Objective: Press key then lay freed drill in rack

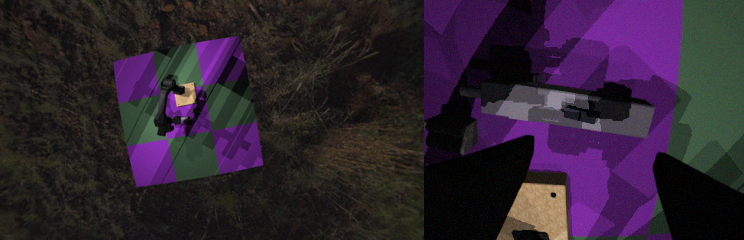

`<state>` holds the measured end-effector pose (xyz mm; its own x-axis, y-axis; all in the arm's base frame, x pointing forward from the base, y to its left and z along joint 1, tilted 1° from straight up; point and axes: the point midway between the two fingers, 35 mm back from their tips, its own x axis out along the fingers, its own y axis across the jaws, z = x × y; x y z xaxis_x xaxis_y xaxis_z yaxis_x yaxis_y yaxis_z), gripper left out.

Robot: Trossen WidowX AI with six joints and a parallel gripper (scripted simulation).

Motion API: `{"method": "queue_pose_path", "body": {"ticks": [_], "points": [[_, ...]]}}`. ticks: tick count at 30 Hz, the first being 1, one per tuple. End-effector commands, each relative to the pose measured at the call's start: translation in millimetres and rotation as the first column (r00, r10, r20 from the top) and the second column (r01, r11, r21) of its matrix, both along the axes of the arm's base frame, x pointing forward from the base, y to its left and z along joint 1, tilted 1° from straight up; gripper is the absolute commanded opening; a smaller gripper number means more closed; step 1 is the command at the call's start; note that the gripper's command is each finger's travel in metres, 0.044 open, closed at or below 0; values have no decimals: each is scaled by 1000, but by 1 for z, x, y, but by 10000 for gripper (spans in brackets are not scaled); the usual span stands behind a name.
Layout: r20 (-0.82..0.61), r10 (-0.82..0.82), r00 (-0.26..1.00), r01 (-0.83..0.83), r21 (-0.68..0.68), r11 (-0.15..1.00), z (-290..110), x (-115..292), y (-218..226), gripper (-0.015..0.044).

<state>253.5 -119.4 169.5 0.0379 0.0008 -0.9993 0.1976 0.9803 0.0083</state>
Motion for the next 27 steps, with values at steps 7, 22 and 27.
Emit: {"method": "queue_pose_path", "body": {"ticks": [7, 22, 27], "points": [[-12, 824, 567, -824, -12, 567, -61, 33, 97, 440], [-19, 1000, 16, -1000, -21, 16, -96, 30, 159, 440], [-19, 1000, 16, -1000, -21, 16, -96, 30, 159, 440]]}}
